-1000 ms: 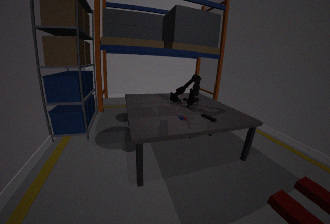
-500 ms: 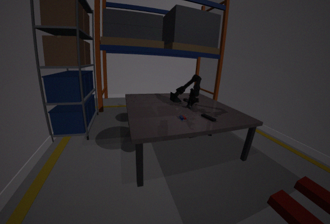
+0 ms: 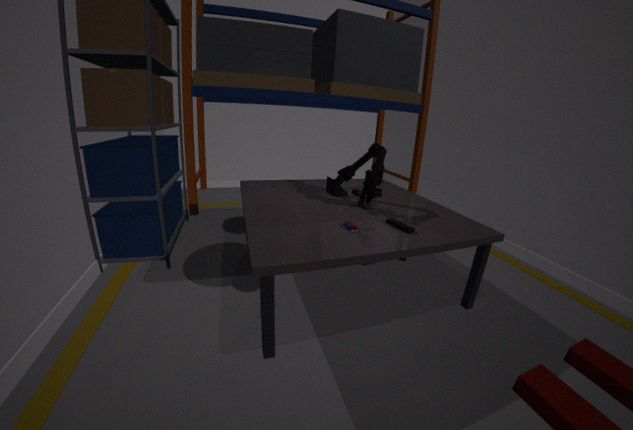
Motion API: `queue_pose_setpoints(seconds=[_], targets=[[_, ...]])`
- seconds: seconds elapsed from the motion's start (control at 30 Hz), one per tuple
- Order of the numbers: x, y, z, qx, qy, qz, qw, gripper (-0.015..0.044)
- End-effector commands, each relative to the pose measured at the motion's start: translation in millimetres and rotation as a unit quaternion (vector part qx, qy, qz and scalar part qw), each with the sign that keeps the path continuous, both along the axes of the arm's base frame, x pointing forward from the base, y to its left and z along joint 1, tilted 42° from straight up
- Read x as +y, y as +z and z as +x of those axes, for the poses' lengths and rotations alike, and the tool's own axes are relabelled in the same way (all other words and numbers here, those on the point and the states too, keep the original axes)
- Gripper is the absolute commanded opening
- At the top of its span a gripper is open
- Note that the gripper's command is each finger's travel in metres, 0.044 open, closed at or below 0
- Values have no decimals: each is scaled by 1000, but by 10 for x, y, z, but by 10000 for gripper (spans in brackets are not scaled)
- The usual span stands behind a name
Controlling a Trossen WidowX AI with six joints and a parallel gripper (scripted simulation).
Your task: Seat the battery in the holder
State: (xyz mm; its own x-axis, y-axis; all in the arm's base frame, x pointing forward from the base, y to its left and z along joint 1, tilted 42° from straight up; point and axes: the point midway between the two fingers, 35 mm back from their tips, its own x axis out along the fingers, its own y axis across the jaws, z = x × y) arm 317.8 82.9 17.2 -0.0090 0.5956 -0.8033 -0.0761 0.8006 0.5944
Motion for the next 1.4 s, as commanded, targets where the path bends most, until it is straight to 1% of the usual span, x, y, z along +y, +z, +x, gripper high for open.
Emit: queue_pose_setpoints(seconds=[0.0, 0.4, 0.47, 0.73, 1.37], targets=[[-1, 0, 3, -1, 0, 0, 1000, 174], [-101, 111, 6, 0, 0, 0, 1000, 174], [-129, 130, 11, 2, -2, 0, 1000, 226], [-587, 633, 27, 0, 0, -2, 1000, 436], [-603, 640, 35, 0, 0, -2, 1000, 440]])
